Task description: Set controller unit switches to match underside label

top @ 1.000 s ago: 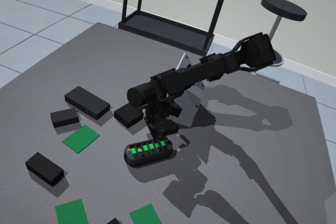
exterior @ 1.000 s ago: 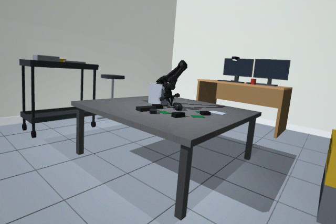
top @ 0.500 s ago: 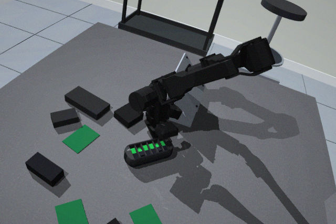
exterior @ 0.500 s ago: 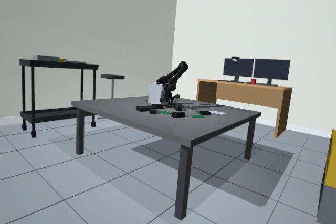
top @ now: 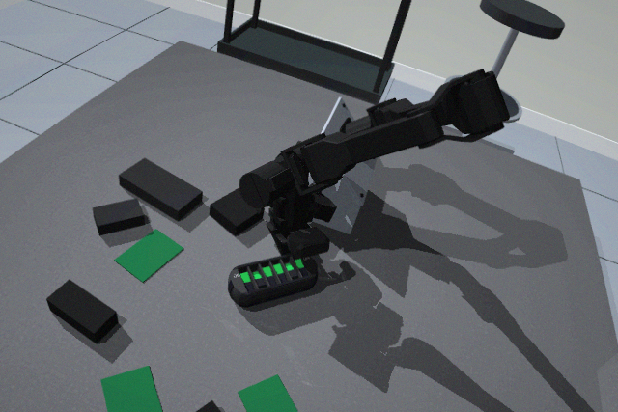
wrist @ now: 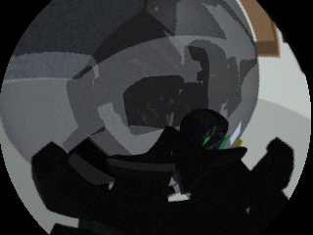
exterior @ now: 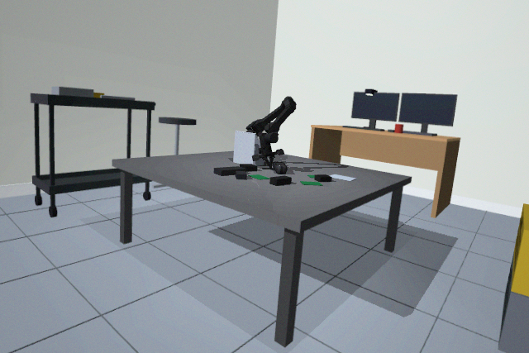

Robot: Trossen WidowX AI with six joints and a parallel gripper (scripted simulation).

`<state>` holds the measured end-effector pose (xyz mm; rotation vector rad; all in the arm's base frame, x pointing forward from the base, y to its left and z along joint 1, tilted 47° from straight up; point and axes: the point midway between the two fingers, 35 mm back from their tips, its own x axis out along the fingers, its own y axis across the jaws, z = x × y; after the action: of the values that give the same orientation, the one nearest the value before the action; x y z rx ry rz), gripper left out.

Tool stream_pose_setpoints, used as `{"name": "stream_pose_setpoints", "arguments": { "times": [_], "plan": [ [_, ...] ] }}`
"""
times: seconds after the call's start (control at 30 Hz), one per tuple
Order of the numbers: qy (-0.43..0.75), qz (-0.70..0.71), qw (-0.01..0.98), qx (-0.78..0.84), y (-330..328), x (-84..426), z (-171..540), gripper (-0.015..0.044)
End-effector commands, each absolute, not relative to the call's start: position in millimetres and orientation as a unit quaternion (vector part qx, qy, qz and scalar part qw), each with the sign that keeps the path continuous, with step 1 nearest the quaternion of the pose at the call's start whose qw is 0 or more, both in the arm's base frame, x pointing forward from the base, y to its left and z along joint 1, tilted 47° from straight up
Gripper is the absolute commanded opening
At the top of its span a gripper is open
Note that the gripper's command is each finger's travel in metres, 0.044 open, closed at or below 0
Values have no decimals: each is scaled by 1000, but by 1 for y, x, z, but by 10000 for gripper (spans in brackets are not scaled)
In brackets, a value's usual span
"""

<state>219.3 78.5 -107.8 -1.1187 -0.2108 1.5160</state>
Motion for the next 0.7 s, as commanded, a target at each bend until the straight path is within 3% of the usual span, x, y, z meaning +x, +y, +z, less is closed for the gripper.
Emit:
{"name": "stream_pose_setpoints", "arguments": {
  "times": [0.0, 0.67],
  "plan": [
    [-91, 649, 586, -477, 80, 221, -106, 0],
    [-91, 649, 586, -477, 86, 228, -101, 0]
  ]
}}
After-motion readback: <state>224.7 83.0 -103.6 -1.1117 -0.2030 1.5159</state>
